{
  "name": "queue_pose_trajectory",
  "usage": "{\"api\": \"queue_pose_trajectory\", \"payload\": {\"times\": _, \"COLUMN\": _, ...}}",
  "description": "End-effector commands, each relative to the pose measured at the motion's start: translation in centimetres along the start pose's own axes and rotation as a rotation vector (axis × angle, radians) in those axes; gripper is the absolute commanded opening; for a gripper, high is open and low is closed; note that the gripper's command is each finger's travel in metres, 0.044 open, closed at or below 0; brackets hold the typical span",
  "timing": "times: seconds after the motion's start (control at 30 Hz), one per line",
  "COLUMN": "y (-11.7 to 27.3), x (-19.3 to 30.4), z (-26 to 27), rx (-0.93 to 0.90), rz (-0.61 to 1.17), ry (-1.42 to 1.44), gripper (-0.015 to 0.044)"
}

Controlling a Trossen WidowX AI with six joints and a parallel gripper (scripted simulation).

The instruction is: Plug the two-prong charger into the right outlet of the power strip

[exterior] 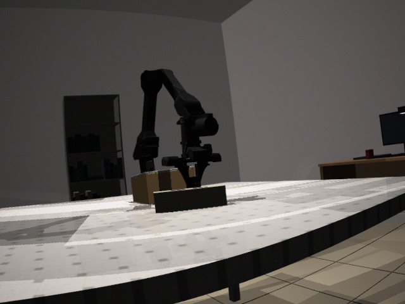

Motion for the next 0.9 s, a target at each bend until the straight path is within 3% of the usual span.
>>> {"api": "queue_pose_trajectory", "payload": {"times": 0.0, "y": 1.2, "x": 0.2, "z": -0.1, "rx": -0.008, "rz": -0.002, "ry": 0.004, "gripper": 0.0000}}
{"api": "queue_pose_trajectory", "payload": {"times": 0.87, "y": -2.6, "x": -0.5, "z": -4.9, "rx": -0.018, "rz": -0.004, "ry": -0.221, "gripper": 0.0000}}
Point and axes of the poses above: the point midway between the two fingers, 35 mm back from their tips, its own y axis back along the fingers, its own z axis across the jaws, x = y × z, the point moved 7 cm from there along y, back along the fingers, and after that the axes turned 13 degrees about -y, right-handed, at the moved point
